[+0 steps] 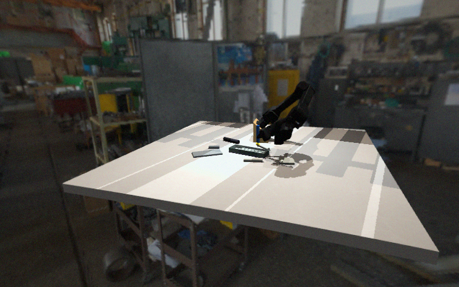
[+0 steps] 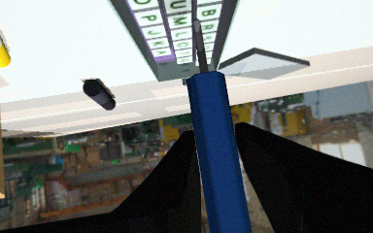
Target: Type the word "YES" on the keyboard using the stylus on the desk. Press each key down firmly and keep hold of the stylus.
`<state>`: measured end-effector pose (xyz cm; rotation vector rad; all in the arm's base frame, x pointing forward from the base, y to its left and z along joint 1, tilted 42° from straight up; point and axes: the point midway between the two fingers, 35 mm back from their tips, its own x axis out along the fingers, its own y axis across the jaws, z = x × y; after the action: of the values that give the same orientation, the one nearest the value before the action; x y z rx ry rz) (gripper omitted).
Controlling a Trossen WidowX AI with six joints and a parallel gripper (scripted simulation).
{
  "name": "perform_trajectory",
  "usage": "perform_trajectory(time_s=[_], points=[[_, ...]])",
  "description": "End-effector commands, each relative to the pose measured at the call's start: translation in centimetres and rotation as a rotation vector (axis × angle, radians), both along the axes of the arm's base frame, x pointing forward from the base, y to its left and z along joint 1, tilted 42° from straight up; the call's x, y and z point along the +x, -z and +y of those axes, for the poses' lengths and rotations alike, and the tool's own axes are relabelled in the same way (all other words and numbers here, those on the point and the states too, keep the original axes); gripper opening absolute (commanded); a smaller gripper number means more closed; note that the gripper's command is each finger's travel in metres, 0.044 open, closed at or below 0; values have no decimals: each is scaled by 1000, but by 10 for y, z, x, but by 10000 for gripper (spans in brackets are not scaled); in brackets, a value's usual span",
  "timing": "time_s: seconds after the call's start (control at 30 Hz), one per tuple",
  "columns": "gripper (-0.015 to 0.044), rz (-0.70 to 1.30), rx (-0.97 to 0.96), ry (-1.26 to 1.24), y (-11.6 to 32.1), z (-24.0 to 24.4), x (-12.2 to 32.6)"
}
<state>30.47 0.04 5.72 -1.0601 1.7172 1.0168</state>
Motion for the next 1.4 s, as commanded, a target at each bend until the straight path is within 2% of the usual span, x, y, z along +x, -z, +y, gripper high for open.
perform_trajectory(time_s=[0.0,0.6,1.37], points=[[0,9,-5,2,16,-19,-3],[0,2,-18,0,95,-111,-39],[0,2,-17,0,110,-98,-39]])
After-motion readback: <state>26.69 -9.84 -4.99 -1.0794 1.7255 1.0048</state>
